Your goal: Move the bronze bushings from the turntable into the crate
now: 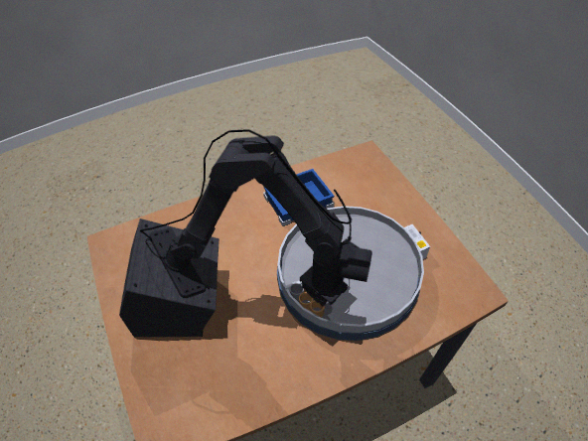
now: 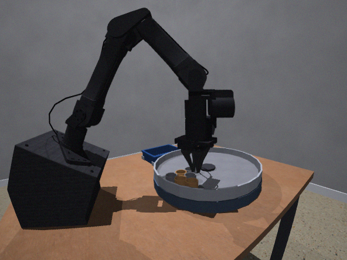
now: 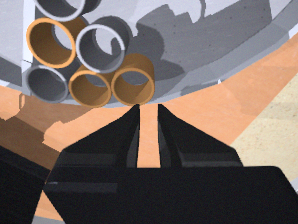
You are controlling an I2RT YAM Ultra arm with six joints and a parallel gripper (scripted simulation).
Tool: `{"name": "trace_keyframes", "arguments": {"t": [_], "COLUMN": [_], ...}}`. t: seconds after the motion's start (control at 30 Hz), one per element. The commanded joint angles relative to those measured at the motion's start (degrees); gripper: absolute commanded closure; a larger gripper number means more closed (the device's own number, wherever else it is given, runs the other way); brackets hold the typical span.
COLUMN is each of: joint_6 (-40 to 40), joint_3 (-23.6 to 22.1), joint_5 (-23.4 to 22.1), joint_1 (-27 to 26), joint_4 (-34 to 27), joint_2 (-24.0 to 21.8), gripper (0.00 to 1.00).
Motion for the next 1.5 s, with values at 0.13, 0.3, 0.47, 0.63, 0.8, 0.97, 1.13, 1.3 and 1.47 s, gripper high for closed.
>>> {"name": "trace_keyframes", "arguments": {"t": [0.13, 0.3, 0.47, 0.63, 0.8, 0.97, 1.13, 1.3, 1.47], "joint_6": [-0.35, -0.35, -0.35, -0.26, -0.13, -0.1, -0.1, -0.1, -0.1], "joint_3": [0.55, 0.55, 0.55, 1.45, 1.62, 1.64, 1.64, 1.64, 1.64], "joint_5": [-0.8, -0.8, -0.8, -0.79, -0.78, -0.77, -0.77, -0.77, -0.77], "joint_1": [0.13, 0.13, 0.13, 0.26, 0.44, 0.16, 0.16, 0.16, 0.16], "joint_4": [0.29, 0.29, 0.29, 0.05, -0.27, -0.31, -0.31, -0.31, -0.31], "joint_2": [-1.69, -1.69, -1.69, -1.67, -1.56, -1.54, -1.54, -1.54, -1.54], "gripper": [0.85, 0.85, 0.85, 0.85, 0.85, 0.85, 0.85, 0.85, 0.85]}}
